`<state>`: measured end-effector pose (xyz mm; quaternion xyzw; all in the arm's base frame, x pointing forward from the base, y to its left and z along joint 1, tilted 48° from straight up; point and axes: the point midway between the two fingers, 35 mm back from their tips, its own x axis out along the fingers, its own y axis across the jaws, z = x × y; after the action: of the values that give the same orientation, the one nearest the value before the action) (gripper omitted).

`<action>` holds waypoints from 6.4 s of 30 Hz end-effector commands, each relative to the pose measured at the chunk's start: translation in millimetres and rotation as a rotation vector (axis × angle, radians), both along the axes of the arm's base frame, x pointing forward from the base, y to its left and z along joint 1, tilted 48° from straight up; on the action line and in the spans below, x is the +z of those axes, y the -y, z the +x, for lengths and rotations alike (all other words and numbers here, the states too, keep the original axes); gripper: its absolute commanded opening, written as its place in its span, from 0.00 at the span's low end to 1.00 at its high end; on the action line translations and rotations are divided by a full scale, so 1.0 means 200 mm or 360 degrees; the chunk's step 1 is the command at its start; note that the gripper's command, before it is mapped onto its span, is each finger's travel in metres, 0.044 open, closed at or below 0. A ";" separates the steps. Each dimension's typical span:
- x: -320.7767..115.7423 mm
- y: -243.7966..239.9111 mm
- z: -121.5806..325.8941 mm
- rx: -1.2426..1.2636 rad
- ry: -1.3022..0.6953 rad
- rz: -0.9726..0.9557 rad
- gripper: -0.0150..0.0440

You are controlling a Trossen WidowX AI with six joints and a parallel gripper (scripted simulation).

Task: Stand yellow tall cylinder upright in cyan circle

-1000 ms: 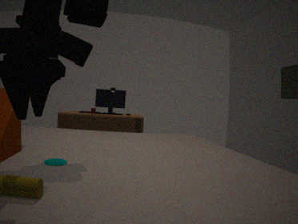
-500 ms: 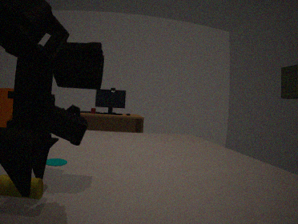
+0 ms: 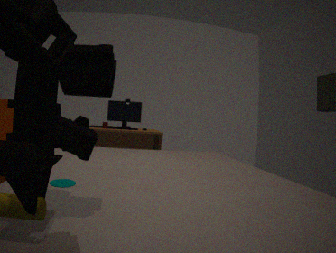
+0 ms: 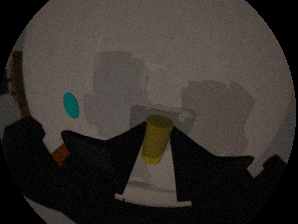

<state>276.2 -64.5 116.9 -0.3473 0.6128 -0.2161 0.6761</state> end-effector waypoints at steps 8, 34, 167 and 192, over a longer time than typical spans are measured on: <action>0.11 -0.13 0.01 0.0004 0.0016 0.0017 0.43; 0.35 -0.38 -0.08 0.0011 0.0004 0.0001 0.43; -0.35 -0.94 -0.34 0.1786 -0.1795 0.0519 0.43; -0.36 -0.92 -0.35 0.1896 -0.1707 0.0832 0.43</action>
<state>208.1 121.0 43.7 -0.5075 0.6001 0.5113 0.3477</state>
